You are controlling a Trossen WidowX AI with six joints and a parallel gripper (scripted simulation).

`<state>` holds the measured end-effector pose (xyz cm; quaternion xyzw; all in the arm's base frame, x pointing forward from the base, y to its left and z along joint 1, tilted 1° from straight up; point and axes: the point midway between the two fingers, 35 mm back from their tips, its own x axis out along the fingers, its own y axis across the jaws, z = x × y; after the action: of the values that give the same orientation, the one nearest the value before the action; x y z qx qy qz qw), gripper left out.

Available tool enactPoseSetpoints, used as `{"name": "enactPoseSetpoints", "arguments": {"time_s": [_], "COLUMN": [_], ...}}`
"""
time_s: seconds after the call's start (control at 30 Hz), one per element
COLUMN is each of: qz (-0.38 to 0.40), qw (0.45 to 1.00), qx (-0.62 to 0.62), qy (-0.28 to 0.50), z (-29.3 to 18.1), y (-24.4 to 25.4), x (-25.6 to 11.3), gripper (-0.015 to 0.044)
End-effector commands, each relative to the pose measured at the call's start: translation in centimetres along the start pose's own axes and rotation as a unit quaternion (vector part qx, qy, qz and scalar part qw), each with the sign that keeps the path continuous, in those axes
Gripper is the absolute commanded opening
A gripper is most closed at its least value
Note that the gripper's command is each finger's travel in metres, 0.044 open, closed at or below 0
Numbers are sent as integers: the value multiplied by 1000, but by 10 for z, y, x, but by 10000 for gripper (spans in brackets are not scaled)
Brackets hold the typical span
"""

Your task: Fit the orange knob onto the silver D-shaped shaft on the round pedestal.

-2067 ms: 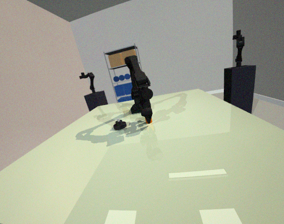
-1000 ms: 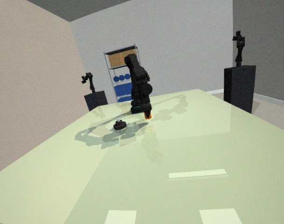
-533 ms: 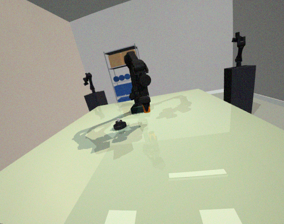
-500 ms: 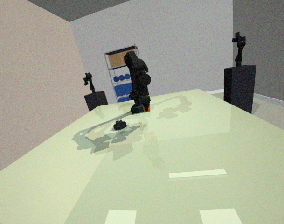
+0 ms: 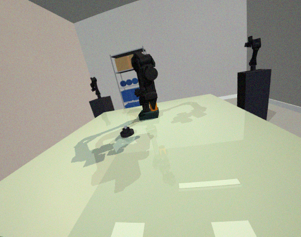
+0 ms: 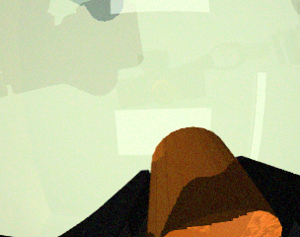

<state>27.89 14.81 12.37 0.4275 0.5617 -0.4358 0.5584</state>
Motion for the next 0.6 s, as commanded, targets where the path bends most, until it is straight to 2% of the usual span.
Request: {"name": "enactPoseSetpoints", "arguments": {"time_s": [0.0, 0.57], "qz": [8, 9], "qw": [1000, 1000], "qx": [0, 0], "qy": [4, 3], "z": [0, 42], "y": [1, 9], "x": [-14, -3], "gripper": [0, 0]}}
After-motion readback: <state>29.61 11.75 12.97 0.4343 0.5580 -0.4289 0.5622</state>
